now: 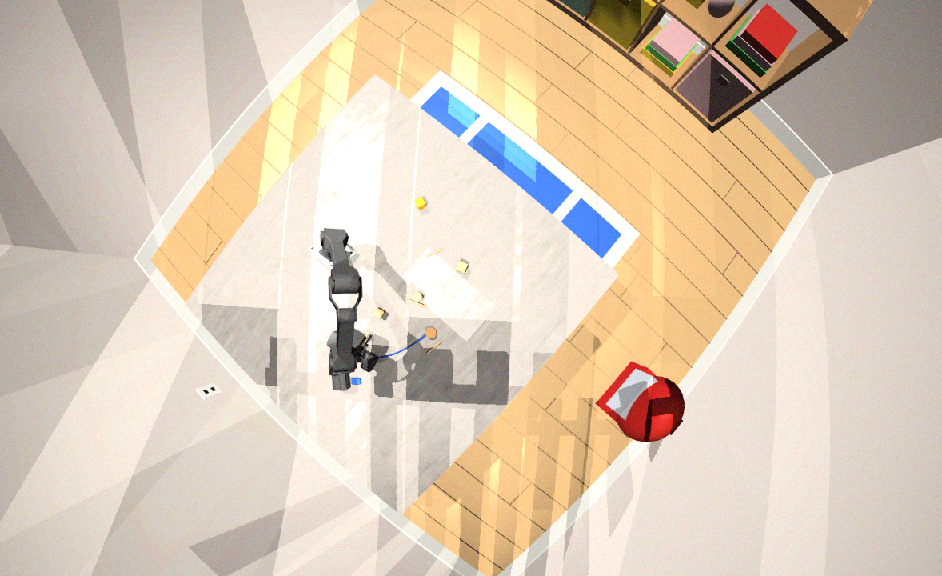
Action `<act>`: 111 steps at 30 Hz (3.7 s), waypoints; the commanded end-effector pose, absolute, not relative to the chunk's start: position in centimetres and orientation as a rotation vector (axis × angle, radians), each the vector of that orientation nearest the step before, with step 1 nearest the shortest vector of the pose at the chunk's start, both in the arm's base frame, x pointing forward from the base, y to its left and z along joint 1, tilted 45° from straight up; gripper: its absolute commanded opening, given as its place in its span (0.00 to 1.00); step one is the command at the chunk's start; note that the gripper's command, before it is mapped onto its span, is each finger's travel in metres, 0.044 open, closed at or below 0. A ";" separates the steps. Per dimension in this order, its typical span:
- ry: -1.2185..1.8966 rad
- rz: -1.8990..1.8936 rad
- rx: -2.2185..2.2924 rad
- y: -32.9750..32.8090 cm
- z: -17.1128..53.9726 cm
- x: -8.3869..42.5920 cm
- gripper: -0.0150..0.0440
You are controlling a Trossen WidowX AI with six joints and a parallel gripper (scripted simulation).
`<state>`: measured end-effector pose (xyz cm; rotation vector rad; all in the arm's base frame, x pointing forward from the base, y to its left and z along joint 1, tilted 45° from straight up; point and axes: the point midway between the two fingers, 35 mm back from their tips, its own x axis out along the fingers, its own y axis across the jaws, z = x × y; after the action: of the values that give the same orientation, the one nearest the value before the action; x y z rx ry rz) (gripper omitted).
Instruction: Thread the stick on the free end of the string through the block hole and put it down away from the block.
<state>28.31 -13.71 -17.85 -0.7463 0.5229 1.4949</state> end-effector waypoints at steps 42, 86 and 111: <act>0.521 1.487 -0.747 -9.5 -13.7 27.5 0.25; 0.521 1.487 -0.746 -7.2 -11.4 27.2 0.25; 0.520 1.488 -0.744 -5.2 -9.5 26.8 0.25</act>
<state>26.69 -5.44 -10.01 -0.7415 0.5228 1.4960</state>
